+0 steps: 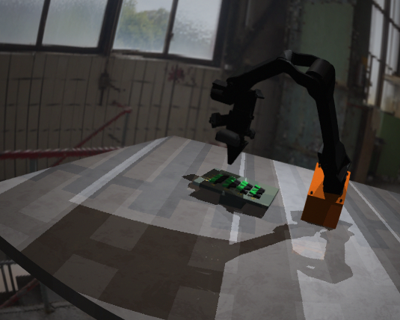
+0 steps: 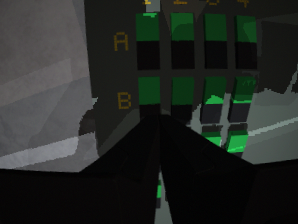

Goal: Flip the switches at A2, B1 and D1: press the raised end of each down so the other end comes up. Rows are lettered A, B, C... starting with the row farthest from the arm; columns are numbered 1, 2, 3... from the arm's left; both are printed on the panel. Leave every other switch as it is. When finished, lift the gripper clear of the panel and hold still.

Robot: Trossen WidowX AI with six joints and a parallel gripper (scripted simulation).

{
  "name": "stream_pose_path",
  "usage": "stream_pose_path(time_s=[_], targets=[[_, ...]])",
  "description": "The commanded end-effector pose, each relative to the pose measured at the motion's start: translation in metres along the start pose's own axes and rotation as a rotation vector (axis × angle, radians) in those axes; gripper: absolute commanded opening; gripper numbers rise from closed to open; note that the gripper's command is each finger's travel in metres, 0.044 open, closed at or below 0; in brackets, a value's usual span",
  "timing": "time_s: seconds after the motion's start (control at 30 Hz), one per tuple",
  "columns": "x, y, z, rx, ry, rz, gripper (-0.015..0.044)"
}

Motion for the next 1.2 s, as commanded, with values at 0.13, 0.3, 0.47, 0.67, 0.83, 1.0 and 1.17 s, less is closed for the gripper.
stream_pose_path(time_s=[0.13, 0.3, 0.47, 0.67, 0.83, 1.0, 1.17], targets=[[-0.010, 0.008, -0.029, -0.004, 0.011, 0.005, 0.0000], [-0.009, 0.019, -0.078, -0.002, 0.013, 0.006, 0.0000], [-0.009, 0.020, -0.080, -0.002, 0.013, 0.006, 0.0000], [0.027, 0.019, -0.077, -0.002, 0.037, 0.014, 0.0000], [0.027, 0.019, -0.077, -0.002, 0.037, 0.014, 0.0000], [0.036, 0.020, -0.077, -0.002, 0.037, 0.014, 0.0000], [0.040, 0.020, -0.077, -0.002, 0.037, 0.014, 0.0000]])
Point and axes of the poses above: the point midway between the two fingers, 35 mm back from their tips, its own x axis out along the fingers, its own y axis across the jaws, z = x × y, the point moved 9 cm from there along -x, back along the fingers, and after that the axes turned 13 degrees about -x, right-handed, at the moved point
